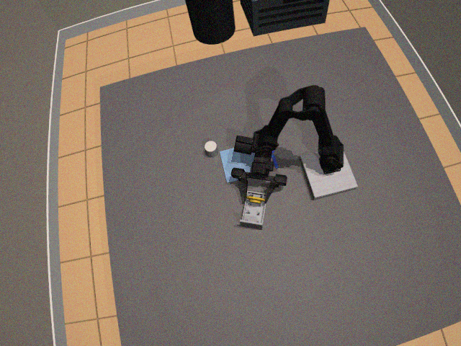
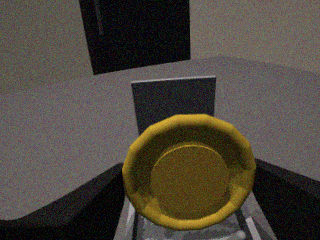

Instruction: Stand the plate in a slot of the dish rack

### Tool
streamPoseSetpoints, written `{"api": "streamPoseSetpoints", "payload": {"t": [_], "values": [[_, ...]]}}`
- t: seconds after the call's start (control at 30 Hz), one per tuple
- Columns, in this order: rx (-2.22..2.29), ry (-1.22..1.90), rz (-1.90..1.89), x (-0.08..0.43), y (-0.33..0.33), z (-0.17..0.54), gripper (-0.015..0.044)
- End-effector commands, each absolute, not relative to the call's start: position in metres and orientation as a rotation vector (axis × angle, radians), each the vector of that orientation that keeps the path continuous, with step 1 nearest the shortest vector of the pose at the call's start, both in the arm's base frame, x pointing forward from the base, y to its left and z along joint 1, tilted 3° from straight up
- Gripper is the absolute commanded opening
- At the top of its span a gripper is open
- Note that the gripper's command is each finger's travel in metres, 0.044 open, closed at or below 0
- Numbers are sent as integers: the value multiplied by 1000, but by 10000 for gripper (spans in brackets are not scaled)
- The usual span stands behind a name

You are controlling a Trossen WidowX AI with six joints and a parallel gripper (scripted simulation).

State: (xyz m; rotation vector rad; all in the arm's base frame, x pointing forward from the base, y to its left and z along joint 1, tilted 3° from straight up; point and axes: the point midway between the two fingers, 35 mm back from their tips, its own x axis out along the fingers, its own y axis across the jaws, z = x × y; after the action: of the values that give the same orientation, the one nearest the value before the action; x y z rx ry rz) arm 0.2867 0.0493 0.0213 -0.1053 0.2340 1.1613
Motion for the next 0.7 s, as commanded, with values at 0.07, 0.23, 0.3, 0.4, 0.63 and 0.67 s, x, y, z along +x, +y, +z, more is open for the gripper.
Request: {"api": "streamPoseSetpoints", "payload": {"t": [0.07,0.23,0.3,0.4,0.63,0.67], "values": [[-105,234,1161,287,49,21,0],[-105,234,1161,287,49,21,0],[-105,234,1161,287,49,21,0],[-103,235,1161,286,49,20,26],[-103,235,1161,286,49,20,210],[-103,235,1161,286,49,20,236]]}}
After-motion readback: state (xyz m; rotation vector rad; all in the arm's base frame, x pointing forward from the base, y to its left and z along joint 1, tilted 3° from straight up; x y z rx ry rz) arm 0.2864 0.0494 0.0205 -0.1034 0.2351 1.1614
